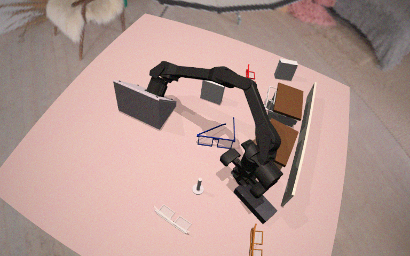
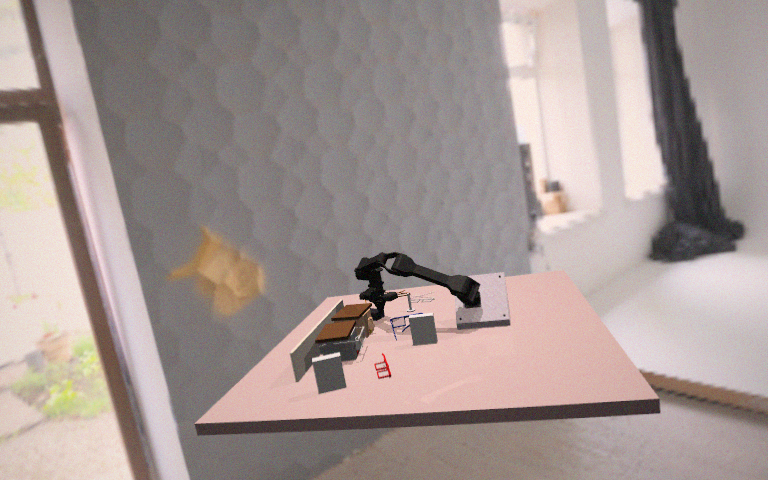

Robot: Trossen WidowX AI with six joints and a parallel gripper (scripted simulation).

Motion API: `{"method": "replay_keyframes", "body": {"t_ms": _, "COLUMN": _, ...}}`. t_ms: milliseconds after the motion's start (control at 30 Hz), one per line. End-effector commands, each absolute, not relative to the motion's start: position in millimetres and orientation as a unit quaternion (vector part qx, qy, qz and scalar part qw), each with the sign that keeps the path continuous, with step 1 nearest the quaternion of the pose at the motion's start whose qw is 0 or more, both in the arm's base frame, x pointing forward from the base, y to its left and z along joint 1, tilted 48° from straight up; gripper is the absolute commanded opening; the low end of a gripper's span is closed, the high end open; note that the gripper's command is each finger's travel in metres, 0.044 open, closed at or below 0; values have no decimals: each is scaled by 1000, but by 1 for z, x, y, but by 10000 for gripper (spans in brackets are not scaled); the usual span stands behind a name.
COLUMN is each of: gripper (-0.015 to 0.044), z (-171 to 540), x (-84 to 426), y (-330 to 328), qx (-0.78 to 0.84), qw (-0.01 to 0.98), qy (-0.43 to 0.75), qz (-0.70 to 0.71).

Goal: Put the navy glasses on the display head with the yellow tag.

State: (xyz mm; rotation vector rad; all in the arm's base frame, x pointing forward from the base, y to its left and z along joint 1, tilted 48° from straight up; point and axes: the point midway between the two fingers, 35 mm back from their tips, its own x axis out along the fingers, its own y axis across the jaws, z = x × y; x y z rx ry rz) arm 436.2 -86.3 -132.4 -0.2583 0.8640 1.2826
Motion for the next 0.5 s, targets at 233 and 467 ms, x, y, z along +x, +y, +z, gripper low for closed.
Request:
{"method": "replay_keyframes", "body": {"t_ms": 233, "gripper": 0, "z": -136, "x": 438, "y": -86, "qx": -111, "qw": 708, "qy": 390, "qz": 577}}
{"method": "replay_keyframes", "body": {"t_ms": 467, "gripper": 0, "z": -128, "x": 432, "y": -92, "qx": -111, "qw": 708, "qy": 391, "qz": 577}}
